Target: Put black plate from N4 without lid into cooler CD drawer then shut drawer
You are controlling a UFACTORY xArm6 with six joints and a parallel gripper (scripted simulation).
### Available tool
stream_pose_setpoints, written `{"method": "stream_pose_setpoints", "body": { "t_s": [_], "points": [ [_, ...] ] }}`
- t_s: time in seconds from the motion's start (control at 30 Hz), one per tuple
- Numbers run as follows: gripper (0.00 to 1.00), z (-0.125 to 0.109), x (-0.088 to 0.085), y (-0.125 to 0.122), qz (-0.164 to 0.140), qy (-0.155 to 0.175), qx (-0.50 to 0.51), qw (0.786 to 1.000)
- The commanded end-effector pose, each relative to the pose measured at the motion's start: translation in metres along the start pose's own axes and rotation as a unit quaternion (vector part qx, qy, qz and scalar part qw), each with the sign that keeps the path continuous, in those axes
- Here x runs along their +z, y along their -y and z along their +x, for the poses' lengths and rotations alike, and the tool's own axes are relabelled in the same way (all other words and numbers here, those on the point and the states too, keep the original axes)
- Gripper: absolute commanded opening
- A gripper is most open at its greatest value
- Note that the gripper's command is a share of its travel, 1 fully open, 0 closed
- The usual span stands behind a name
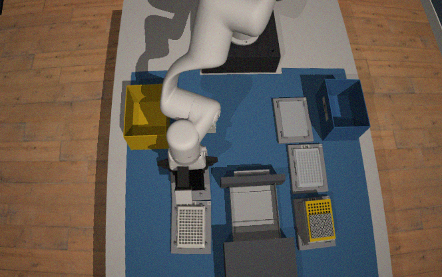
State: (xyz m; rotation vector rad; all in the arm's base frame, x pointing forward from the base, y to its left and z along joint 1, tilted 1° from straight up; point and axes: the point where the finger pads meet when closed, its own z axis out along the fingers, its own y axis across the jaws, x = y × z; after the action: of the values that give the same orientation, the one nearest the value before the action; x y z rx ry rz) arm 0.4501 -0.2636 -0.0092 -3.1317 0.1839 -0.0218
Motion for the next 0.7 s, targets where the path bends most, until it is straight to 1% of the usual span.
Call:
{"method": "stream_pose_setpoints", "body": {
  "t_s": [0.0, 0.17, 0.23, 0.67],
  "points": [
    [0.00, 0.002, -0.008, -0.001, -0.001, -0.002, 0.000, 1.000],
    [0.00, 0.002, -0.017, -0.001, -0.001, -0.002, 0.000, 1.000],
    [0.00, 0.002, -0.017, -0.001, -0.001, -0.002, 0.000, 1.000],
    [0.00, 0.001, -0.038, -0.001, -0.001, -0.002, 0.000, 1.000]
  ]
}}
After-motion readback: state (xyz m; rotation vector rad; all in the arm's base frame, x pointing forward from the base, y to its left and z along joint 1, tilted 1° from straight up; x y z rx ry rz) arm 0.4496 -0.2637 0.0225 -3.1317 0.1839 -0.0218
